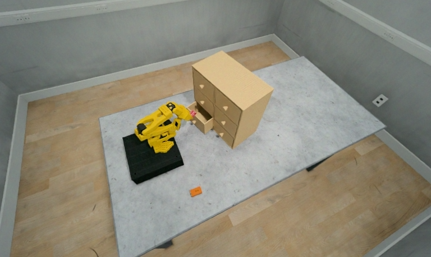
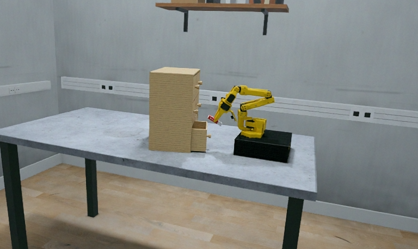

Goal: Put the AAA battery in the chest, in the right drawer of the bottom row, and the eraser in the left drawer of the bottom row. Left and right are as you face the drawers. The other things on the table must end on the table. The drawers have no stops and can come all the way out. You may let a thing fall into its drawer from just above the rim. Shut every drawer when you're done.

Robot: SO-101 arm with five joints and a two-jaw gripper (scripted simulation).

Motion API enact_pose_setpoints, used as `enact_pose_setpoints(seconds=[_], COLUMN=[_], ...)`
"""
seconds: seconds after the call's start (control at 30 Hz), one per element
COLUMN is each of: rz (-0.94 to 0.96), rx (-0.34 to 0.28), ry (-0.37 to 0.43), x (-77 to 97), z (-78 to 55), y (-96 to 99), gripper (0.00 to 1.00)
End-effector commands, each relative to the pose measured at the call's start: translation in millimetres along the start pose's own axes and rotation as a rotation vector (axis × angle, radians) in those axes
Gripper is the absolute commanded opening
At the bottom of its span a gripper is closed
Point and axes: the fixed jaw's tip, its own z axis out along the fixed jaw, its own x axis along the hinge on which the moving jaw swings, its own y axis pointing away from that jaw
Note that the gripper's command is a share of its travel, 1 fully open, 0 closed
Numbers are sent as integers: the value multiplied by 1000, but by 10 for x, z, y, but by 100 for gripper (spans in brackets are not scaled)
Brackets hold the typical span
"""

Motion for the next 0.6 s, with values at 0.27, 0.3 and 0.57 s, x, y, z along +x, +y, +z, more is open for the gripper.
enact_pose_setpoints(seconds=[0.27, 0.3, 0.57], rz=[1, 1, 2], rx=[2, 1, -2], ry=[99, 119, 222], x=[89, 116, 217], z=[-162, -183, -349], y=[-8, -7, -3], gripper=[0, 0, 0])
